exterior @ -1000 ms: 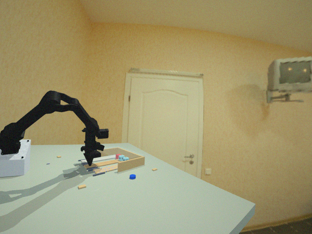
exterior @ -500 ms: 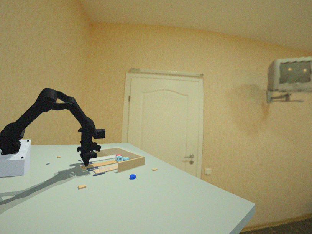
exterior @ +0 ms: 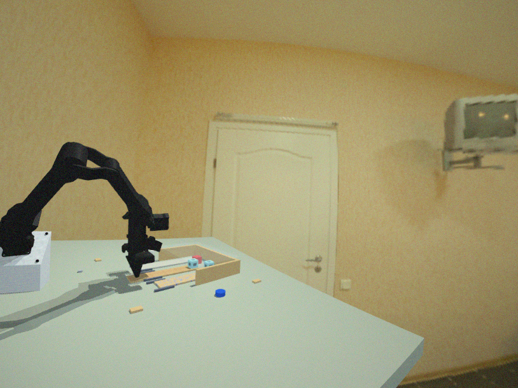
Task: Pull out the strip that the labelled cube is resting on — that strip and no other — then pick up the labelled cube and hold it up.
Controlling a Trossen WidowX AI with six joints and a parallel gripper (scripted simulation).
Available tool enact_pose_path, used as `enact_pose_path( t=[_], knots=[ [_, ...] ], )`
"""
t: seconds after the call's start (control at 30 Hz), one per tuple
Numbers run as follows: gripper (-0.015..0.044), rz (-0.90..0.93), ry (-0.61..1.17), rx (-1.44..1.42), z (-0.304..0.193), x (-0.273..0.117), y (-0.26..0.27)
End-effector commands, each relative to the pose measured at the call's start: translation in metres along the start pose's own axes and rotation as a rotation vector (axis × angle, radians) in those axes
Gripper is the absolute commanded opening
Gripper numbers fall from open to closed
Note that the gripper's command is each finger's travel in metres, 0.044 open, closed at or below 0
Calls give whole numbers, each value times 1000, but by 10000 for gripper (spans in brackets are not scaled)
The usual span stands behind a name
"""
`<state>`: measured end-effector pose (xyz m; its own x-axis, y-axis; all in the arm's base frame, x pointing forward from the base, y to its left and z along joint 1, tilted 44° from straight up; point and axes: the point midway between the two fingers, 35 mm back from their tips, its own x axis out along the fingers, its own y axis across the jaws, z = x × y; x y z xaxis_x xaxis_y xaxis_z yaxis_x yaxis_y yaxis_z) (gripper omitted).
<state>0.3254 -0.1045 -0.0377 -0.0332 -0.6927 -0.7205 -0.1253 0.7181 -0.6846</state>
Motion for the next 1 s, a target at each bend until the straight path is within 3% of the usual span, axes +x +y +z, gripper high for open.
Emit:
enact_pose_path(
  t=[0.0,0.97],
  knots=[
    [0,-2,27,-8,-15,7,-1],
    [0,-2,30,-10,-57,6,-1]
  ],
)
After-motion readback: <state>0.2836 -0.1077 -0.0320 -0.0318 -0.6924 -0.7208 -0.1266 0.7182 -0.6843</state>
